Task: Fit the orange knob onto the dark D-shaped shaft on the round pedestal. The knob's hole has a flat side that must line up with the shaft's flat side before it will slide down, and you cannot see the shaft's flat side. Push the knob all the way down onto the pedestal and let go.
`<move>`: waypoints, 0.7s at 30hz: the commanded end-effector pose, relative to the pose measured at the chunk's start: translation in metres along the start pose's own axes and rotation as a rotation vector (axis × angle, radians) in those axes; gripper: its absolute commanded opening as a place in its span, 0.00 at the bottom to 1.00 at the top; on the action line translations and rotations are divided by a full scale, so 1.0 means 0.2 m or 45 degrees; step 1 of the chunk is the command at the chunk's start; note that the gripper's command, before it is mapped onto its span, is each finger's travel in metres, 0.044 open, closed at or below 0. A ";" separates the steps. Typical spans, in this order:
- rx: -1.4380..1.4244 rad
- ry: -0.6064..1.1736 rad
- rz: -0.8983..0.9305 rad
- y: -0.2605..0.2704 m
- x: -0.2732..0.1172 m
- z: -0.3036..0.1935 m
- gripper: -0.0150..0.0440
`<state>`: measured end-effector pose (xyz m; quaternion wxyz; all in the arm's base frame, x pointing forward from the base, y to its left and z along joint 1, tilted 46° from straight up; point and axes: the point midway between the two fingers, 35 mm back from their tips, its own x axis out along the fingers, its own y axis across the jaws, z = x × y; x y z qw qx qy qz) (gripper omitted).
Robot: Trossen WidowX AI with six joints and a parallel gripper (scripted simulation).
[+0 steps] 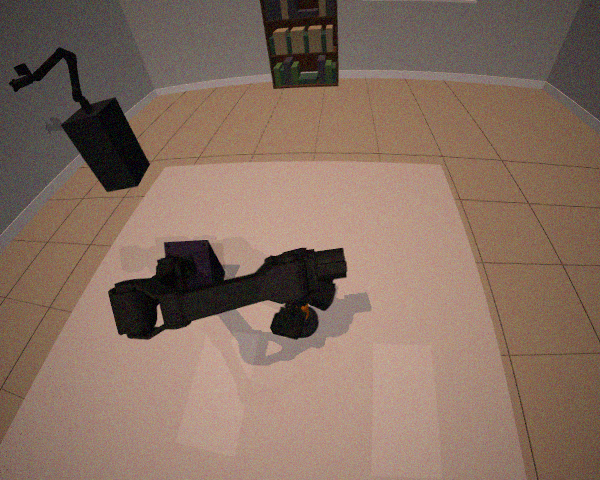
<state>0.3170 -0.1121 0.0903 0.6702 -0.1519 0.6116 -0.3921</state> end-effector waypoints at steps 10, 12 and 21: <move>0.003 0.000 -0.002 0.00 -0.02 -0.01 0.25; 0.037 0.000 -0.002 0.00 -0.02 -0.01 0.25; 0.270 -0.001 -0.002 0.00 -0.01 0.00 0.25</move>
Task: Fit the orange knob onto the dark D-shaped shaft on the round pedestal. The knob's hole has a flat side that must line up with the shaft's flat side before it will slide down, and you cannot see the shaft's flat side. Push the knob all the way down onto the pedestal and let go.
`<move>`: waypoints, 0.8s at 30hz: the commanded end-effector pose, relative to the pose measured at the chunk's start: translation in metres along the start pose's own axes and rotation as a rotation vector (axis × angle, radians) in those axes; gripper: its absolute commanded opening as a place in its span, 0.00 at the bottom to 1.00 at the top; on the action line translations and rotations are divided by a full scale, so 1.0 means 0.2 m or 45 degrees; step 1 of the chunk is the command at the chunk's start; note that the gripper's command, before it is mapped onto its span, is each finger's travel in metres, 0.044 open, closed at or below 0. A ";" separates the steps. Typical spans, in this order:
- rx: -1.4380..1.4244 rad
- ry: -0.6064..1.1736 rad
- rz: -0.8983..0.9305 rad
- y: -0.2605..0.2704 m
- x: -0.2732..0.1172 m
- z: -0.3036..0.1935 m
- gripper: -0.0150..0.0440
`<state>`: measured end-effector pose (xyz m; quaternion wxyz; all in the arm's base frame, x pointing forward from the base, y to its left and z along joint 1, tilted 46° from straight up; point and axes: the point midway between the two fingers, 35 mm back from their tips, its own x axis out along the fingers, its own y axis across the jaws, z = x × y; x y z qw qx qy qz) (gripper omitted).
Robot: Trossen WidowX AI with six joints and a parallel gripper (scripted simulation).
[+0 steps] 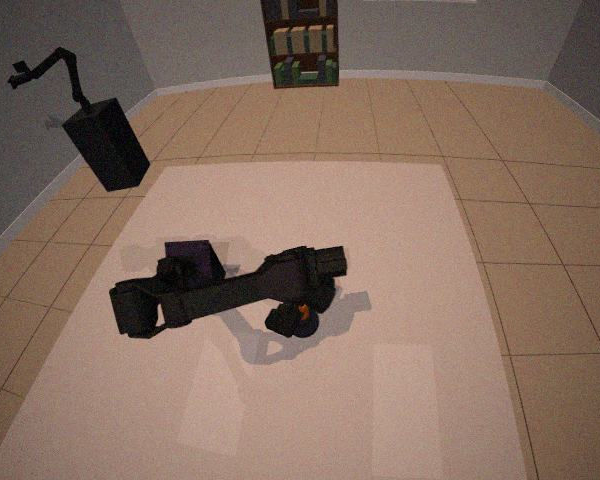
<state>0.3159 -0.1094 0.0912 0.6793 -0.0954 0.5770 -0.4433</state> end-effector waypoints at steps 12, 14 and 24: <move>0.055 -0.003 0.002 0.00 0.01 0.00 0.25; 0.055 -0.003 0.002 0.00 0.02 0.00 0.25; 0.055 -0.003 0.002 0.00 -0.01 0.00 0.25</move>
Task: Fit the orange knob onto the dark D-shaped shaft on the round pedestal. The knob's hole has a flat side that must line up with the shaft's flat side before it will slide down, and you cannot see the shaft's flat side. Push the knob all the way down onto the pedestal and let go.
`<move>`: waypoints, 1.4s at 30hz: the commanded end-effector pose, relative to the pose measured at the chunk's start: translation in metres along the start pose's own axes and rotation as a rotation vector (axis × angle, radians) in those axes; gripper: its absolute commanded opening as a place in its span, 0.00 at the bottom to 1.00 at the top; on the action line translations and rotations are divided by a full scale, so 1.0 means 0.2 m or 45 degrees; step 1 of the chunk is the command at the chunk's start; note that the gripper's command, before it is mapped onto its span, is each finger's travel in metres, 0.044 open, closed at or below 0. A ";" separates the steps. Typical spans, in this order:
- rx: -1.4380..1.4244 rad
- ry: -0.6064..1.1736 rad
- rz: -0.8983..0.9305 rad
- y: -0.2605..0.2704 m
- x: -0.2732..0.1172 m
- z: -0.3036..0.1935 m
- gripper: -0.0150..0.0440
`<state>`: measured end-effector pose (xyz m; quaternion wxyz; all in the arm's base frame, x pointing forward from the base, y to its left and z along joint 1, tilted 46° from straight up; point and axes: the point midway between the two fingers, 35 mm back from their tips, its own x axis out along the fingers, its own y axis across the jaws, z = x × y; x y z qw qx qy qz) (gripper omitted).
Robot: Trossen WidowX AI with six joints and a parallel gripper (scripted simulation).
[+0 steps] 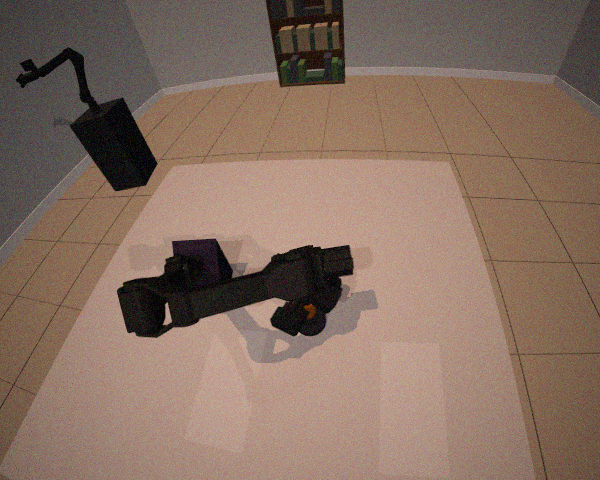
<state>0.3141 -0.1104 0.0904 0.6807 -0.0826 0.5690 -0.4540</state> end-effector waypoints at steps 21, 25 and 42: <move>0.275 -0.004 0.003 0.01 0.01 0.01 0.25; 0.275 -0.004 0.003 0.01 0.01 0.01 0.25; 0.386 -0.004 0.003 0.00 -0.02 0.00 0.25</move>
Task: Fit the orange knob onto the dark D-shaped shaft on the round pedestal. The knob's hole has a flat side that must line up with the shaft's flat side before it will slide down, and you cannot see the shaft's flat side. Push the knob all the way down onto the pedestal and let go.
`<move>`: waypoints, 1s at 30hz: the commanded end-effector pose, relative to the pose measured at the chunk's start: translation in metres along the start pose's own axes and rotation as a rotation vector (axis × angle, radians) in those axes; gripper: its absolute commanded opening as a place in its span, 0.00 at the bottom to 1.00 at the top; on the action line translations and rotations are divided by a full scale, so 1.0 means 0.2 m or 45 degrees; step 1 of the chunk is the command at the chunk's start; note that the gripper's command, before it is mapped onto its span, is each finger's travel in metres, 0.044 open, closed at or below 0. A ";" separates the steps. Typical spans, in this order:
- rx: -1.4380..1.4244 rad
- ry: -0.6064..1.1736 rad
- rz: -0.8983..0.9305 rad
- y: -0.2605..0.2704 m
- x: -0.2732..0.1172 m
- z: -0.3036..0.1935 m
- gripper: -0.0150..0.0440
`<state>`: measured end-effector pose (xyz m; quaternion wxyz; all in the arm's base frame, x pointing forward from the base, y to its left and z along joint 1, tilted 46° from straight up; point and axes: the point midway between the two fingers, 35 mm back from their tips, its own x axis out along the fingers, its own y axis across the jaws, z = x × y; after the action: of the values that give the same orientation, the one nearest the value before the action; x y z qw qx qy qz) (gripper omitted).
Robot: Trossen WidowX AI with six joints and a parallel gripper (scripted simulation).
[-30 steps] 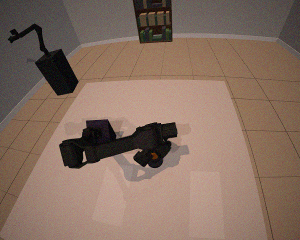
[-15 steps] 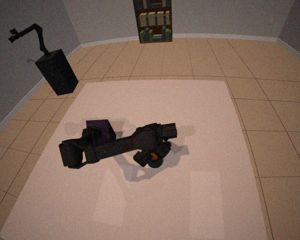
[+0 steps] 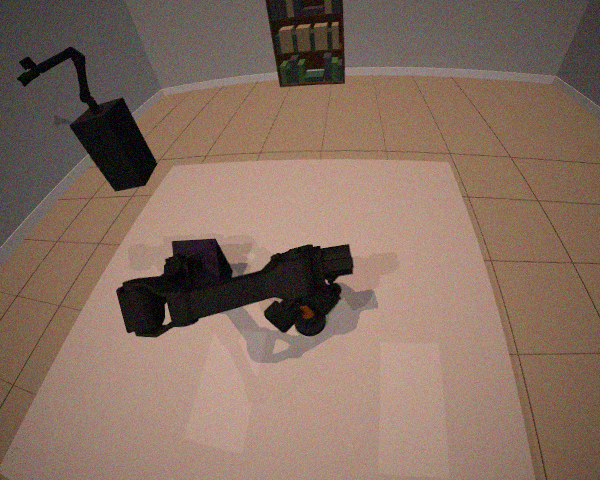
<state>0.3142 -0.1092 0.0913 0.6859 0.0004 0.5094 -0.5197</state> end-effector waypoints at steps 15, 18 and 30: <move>0.232 -0.002 0.004 0.01 0.02 0.02 0.25; 0.232 -0.002 0.004 0.01 0.01 0.02 0.25; 0.244 -0.002 0.004 0.01 -0.01 0.01 0.25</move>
<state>0.3171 -0.1103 0.0912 0.6834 0.0623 0.4605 -0.5630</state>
